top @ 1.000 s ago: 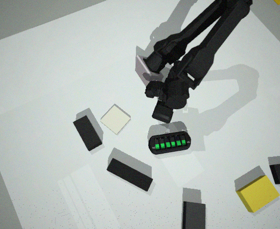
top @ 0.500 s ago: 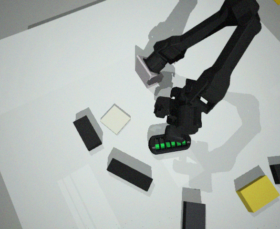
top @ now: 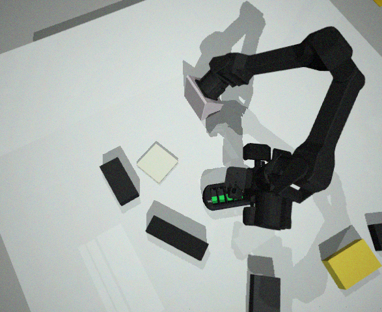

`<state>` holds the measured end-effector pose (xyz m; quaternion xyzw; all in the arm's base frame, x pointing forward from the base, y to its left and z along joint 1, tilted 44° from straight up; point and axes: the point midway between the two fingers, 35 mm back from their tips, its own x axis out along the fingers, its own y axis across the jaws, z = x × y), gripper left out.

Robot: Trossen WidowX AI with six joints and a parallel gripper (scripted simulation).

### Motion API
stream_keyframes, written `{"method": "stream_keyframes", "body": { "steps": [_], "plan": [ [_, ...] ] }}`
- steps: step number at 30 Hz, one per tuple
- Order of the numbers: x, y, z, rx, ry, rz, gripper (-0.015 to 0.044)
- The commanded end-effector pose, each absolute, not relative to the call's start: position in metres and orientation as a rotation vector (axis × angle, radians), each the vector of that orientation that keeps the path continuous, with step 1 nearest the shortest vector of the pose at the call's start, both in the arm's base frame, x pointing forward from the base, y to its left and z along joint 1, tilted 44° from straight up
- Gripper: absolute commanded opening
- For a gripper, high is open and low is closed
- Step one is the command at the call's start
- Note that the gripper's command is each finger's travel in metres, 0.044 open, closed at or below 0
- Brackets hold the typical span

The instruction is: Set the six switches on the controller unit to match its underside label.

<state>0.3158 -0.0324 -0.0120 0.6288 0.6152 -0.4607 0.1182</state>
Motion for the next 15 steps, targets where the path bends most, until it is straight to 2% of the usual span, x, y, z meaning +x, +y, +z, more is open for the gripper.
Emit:
{"method": "stream_keyframes", "body": {
  "steps": [1, 15],
  "plan": [
    [0.33, -0.027, -0.015, 1.793, 1.871, -1.31, 0.0],
    [0.369, -0.004, -0.028, 1.631, 2.091, -1.194, 0.0]
  ]
}}
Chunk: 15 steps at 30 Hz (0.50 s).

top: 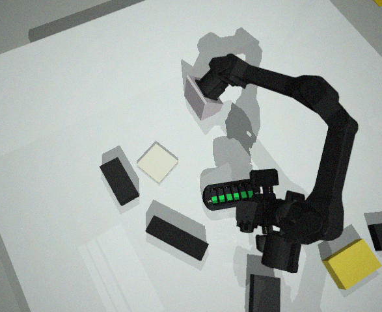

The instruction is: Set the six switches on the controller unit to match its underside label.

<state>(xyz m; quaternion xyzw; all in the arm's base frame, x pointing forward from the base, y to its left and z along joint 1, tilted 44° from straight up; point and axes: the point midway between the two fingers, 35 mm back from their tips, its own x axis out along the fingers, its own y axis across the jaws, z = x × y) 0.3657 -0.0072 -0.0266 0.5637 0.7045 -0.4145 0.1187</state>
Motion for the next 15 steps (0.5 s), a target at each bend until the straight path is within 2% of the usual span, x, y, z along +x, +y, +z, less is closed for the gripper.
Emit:
{"method": "stream_keyframes", "body": {
  "steps": [1, 15],
  "plan": [
    [0.369, -0.004, -0.028, 1.631, 2.091, -1.194, 0.0],
    [0.369, 0.01, -0.043, 1.614, 2.095, -1.171, 0.0]
  ]
}}
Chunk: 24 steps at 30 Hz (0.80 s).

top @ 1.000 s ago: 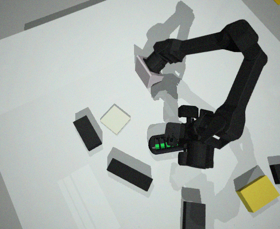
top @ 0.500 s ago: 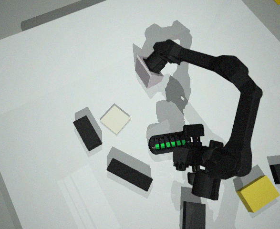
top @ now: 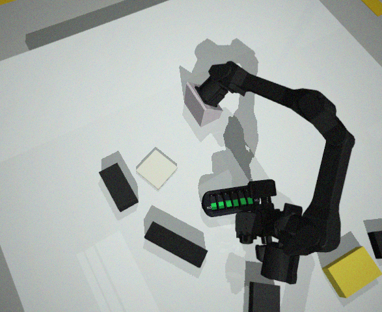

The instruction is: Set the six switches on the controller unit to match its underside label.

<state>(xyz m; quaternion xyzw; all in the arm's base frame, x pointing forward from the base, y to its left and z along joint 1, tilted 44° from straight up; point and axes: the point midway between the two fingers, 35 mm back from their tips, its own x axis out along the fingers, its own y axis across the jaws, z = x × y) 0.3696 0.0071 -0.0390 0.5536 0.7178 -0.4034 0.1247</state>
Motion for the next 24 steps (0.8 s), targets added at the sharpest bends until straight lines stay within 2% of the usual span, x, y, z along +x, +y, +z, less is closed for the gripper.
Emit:
{"method": "stream_keyframes", "body": {
  "steps": [1, 24],
  "plan": [
    [0.369, 0.012, -0.044, 1.613, 2.095, -1.17, 0.0],
    [0.366, 0.032, -0.064, 1.589, 2.103, -1.137, 0.0]
  ]
}}
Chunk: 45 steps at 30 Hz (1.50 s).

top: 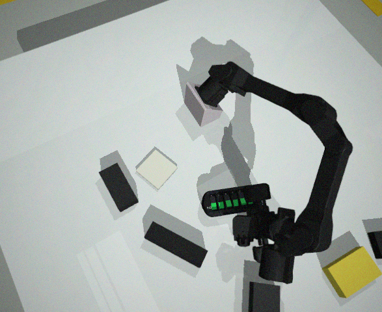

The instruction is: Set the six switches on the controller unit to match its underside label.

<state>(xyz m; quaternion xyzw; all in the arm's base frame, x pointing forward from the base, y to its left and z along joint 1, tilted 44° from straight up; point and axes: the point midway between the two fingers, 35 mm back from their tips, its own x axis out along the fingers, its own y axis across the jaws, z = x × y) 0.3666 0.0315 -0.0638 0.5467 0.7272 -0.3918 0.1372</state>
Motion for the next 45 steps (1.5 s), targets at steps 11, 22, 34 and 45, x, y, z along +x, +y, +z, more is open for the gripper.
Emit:
{"method": "stream_keyframes", "body": {
  "steps": [11, 22, 34, 45],
  "plan": [
    [0.362, 0.032, -0.064, 1.589, 2.103, -1.138, 0.0],
    [0.358, 0.033, -0.063, 1.589, 2.103, -1.138, 0.0],
    [0.352, 0.033, -0.062, 1.589, 2.103, -1.138, 0.0],
    [0.339, 0.035, -0.059, 1.589, 2.104, -1.139, 0.0]
  ]
}}
